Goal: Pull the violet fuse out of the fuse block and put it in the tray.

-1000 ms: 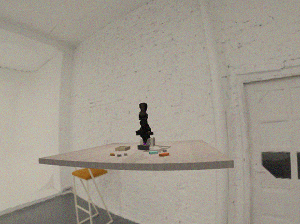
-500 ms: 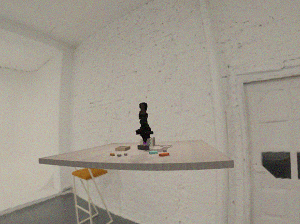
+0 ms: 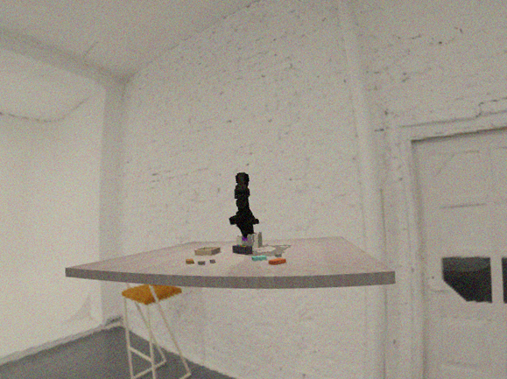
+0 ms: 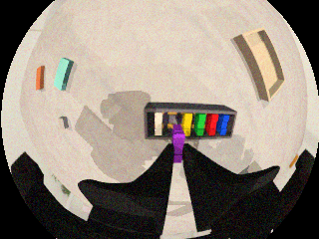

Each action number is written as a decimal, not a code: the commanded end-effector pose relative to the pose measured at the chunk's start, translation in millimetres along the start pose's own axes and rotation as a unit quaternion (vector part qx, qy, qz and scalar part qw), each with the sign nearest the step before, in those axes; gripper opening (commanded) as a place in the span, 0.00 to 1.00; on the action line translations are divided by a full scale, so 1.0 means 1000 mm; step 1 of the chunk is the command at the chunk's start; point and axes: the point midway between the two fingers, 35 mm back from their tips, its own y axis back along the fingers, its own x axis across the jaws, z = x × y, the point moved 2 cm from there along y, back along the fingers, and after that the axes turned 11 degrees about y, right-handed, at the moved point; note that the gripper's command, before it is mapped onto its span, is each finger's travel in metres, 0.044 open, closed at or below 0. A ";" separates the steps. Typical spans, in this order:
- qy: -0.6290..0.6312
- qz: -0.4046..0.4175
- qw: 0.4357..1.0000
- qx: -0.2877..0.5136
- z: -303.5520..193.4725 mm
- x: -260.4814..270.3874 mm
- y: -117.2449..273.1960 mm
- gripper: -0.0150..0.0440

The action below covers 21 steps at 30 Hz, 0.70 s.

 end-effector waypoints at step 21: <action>-0.002 -0.003 1.000 -0.006 0.049 -0.067 0.010 0.25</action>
